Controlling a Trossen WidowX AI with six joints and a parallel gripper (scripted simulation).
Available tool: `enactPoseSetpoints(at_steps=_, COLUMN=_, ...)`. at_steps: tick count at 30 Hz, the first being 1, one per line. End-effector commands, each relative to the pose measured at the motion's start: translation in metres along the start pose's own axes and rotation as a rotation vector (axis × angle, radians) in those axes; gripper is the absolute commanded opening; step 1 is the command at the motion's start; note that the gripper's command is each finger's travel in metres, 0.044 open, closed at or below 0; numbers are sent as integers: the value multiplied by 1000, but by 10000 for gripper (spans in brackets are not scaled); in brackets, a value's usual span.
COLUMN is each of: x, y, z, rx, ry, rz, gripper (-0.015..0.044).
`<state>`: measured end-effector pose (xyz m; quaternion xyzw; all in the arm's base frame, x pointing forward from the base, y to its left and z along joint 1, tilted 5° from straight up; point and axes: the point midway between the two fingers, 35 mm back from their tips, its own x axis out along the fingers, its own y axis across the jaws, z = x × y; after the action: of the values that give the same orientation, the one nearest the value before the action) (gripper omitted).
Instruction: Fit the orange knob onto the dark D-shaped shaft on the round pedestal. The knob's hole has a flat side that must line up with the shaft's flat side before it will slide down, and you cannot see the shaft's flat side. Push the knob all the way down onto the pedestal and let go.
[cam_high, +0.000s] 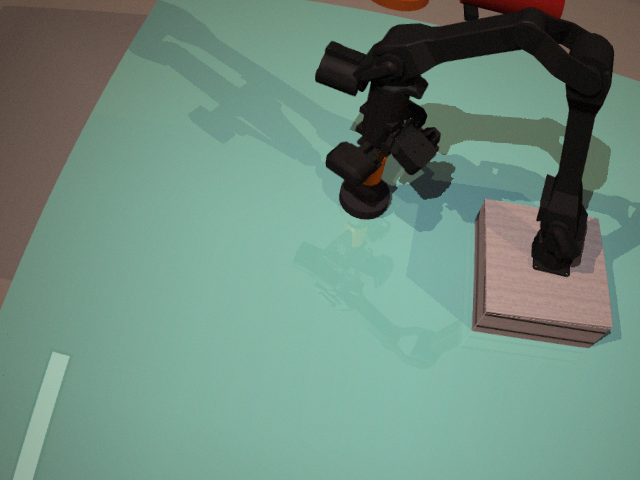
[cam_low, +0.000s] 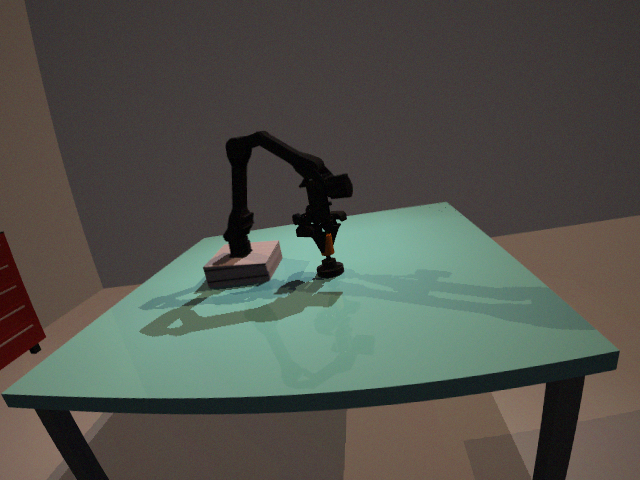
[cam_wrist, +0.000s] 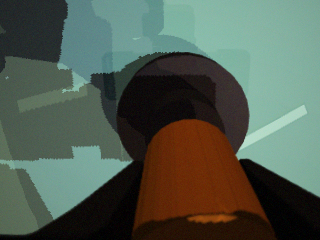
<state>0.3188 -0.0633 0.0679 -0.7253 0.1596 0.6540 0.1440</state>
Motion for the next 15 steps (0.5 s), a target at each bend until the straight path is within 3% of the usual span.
enactPoseSetpoints(at_steps=1, x=0, y=0, z=-2, rx=-64, ry=3, rz=-1, gripper=0)
enactPoseSetpoints(at_steps=15, x=2, y=1, z=2, rx=-64, ry=3, rz=-1, gripper=0)
